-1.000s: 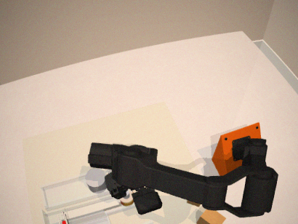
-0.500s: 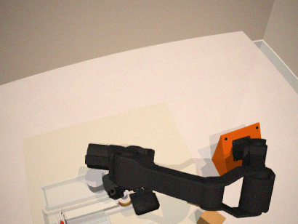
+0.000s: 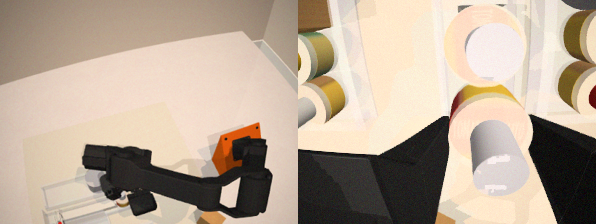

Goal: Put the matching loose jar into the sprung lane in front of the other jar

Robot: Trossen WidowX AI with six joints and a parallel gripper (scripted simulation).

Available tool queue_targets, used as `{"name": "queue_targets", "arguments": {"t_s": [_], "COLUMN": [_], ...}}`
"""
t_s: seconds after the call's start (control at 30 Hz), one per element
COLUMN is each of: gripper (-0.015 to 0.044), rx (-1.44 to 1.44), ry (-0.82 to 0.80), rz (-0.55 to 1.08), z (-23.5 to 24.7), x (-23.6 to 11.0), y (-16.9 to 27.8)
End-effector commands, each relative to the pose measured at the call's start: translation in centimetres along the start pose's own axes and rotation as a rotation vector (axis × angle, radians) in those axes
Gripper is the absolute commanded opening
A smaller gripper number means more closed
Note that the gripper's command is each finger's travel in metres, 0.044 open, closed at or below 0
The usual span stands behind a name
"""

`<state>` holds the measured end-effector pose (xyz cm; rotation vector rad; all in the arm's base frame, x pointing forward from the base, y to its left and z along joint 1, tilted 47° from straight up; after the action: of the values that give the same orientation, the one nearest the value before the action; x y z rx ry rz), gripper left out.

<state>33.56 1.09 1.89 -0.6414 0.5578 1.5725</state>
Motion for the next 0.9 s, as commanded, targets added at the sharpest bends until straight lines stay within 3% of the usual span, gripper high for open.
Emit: {"name": "queue_targets", "arguments": {"t_s": [0.0, 0.87], "gripper": [0.0, 0.0], "rx": [-0.015, -0.016], "ry": [0.001, 0.001], "rz": [-0.026, -0.026], "z": [0.09, 0.13], "x": [-0.49, -0.69], "y": [-1.02, -1.72]}}
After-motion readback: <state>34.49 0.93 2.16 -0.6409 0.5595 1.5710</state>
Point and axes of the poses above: the point midway between the two fingers, 35 mm back from their tips, its own x axis out along the fingers, its own z axis across the jaws, y = z × x, the point moved 3 cm from there along -x, back along the fingers
